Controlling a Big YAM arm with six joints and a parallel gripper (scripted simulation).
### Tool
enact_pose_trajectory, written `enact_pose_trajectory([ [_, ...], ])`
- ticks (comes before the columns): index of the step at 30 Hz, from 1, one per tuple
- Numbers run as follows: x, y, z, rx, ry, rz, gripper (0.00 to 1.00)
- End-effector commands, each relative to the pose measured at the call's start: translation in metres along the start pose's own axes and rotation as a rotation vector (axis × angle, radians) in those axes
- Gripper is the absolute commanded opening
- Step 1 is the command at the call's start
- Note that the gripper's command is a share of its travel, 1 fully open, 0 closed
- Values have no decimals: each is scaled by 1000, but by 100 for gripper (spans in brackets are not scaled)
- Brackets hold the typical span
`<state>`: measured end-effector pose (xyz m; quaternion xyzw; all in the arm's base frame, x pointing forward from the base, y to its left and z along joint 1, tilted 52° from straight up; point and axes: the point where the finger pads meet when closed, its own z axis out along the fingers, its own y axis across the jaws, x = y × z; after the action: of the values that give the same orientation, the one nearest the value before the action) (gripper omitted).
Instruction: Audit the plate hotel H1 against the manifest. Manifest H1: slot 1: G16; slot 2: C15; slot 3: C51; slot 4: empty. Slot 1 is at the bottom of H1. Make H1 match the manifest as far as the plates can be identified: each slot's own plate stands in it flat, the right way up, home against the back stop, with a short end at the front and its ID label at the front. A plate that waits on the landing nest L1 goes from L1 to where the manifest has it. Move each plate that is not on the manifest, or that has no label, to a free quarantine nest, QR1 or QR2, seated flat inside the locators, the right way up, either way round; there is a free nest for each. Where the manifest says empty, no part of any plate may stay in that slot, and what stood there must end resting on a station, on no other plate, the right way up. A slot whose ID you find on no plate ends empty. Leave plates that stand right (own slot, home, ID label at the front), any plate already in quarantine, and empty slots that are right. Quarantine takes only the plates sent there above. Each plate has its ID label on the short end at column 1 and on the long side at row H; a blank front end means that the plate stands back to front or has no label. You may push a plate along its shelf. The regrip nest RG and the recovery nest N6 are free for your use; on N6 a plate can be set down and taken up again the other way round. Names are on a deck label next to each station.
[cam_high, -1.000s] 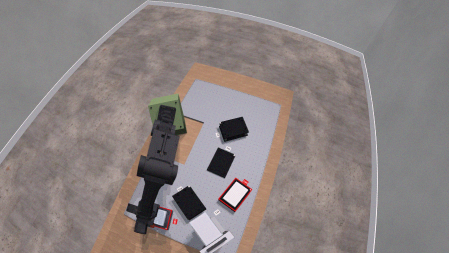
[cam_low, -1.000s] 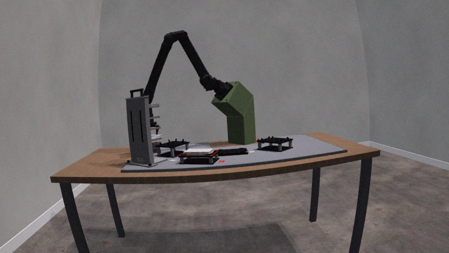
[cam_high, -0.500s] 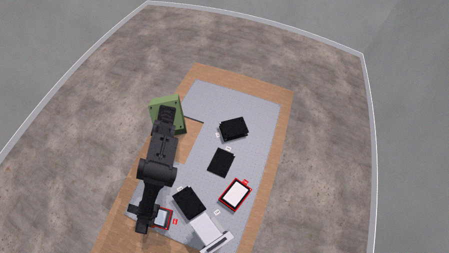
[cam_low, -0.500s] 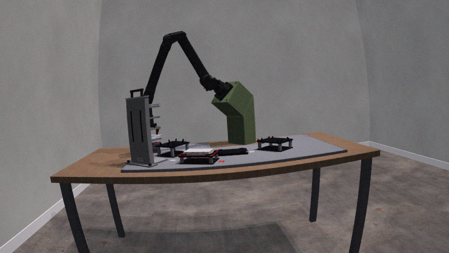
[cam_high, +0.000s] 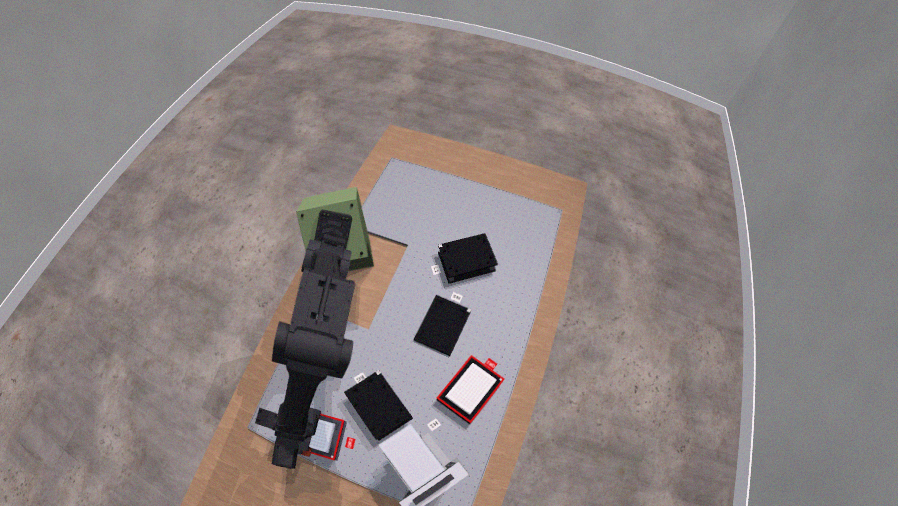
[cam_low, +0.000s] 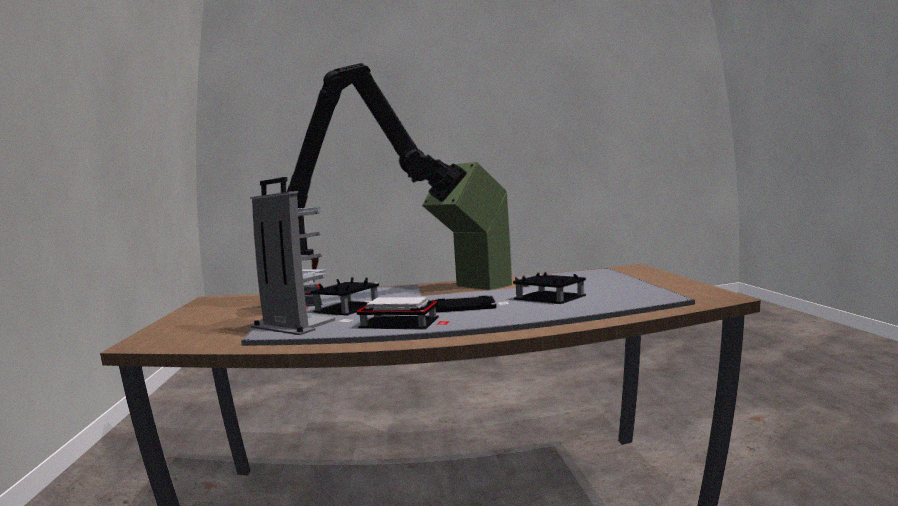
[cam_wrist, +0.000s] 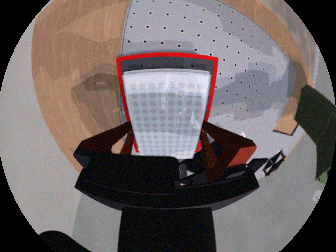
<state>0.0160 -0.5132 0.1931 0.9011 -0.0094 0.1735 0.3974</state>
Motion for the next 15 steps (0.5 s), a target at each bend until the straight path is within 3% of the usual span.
enact_pose_trajectory([
  [1,8,15,4,-24,9,-3,86],
  [7,11,19,1,-37,11,-8,86],
  [15,8,14,12,-23,9,-3,86],
])
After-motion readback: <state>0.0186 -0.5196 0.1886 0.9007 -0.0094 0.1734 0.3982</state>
